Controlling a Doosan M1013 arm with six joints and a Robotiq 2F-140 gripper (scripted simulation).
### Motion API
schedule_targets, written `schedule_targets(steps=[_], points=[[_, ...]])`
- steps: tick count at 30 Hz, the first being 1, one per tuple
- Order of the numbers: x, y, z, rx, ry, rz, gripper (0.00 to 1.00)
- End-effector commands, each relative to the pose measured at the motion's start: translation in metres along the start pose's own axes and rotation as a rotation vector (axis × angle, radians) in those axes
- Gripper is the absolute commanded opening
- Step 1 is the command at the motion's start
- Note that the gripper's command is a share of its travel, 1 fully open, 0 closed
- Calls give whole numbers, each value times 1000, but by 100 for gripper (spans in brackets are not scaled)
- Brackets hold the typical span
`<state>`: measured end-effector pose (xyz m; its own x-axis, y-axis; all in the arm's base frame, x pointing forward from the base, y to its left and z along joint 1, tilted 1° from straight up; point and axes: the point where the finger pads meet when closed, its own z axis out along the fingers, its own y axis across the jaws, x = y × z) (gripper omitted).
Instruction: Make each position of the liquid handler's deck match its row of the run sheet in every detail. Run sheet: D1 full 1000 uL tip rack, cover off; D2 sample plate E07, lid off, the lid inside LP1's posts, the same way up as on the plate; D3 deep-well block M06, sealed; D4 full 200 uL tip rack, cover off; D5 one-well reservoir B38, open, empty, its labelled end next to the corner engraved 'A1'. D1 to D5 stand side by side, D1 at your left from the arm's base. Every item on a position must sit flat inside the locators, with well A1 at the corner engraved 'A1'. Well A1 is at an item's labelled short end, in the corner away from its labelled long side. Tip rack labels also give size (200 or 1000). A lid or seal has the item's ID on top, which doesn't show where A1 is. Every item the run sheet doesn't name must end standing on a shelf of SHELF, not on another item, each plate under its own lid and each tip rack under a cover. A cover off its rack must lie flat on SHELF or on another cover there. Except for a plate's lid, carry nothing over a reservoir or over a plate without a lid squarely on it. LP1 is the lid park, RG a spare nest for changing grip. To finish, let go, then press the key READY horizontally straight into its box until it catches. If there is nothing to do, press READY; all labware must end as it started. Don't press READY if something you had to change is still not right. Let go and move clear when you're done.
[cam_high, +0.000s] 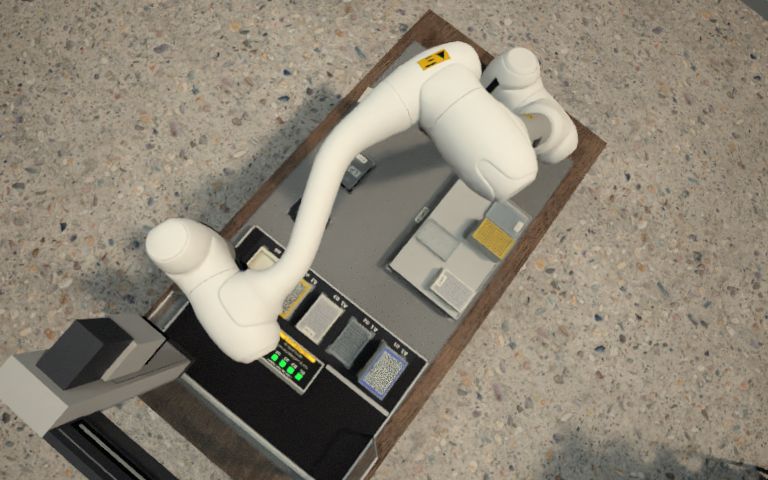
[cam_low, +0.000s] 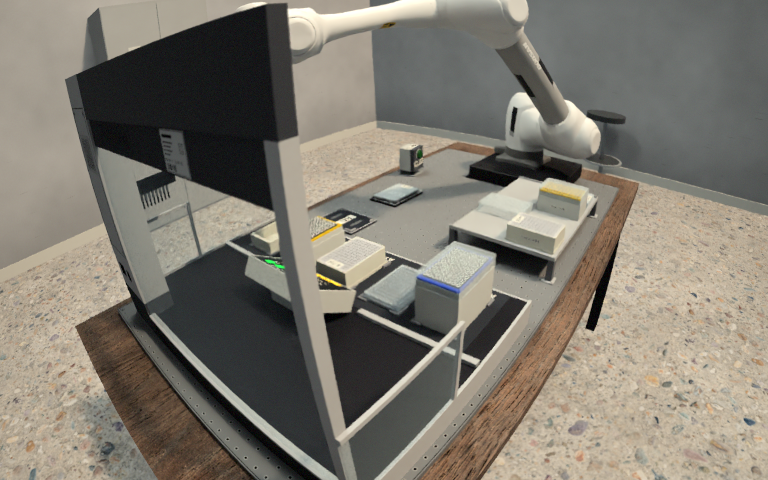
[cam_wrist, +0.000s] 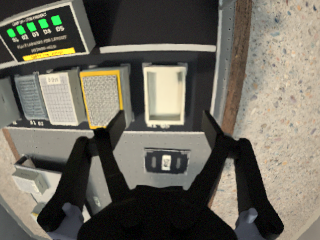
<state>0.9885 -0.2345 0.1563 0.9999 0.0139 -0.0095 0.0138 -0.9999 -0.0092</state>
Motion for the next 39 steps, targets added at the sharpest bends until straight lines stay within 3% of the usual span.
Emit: schedule_targets(steps=[1,26,39], points=[[0,0,-2,0,2,0,79],[0,0,-2,0,2,0,79],[0,-55,-2,0,2,0,79]])
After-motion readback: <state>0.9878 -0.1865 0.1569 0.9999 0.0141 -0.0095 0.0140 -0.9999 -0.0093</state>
